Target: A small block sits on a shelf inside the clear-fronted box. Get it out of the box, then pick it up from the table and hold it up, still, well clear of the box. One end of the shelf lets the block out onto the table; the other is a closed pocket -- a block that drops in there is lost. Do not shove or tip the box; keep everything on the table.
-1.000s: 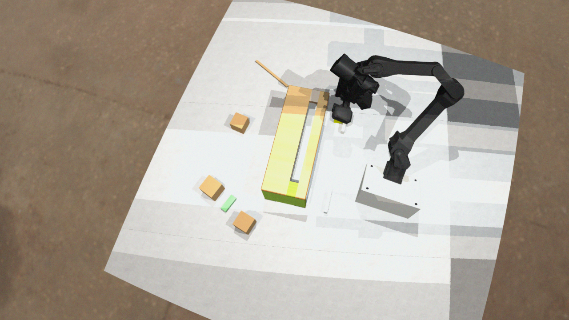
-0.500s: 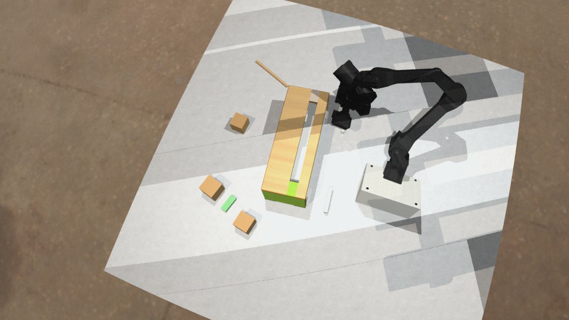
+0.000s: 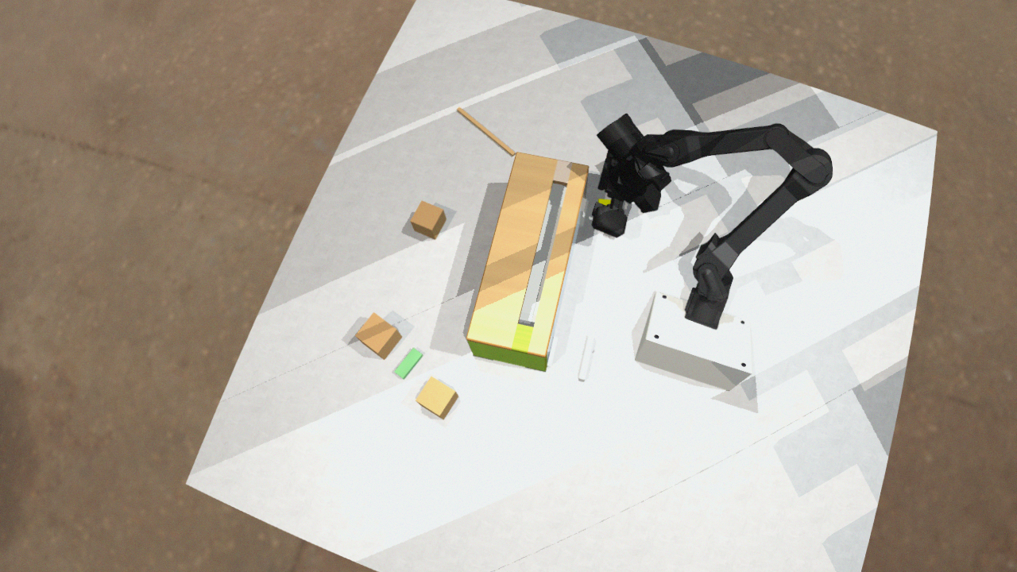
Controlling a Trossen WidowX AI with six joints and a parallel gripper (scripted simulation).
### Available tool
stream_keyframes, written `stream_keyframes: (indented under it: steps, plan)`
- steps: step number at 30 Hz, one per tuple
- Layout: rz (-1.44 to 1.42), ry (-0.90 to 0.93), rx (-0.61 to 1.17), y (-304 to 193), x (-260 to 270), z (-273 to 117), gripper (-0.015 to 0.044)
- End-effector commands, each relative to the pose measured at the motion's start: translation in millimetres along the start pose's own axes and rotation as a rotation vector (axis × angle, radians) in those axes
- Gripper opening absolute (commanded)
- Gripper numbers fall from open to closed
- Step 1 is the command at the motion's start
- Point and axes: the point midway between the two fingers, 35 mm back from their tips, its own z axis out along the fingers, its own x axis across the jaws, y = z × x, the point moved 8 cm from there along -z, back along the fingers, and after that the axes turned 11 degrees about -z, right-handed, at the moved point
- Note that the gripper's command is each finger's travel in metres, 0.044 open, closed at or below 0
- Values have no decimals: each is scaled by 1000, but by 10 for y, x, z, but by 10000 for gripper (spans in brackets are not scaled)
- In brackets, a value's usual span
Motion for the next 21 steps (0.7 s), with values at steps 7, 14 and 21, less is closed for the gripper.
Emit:
stream_keyframes:
  steps: [7,14,21]
  plan:
    - [-6,-2,1,81,-31,146,285]
    - [-7,1,2,142,-46,237,285]
    - [-7,2,2,155,-49,255,180]
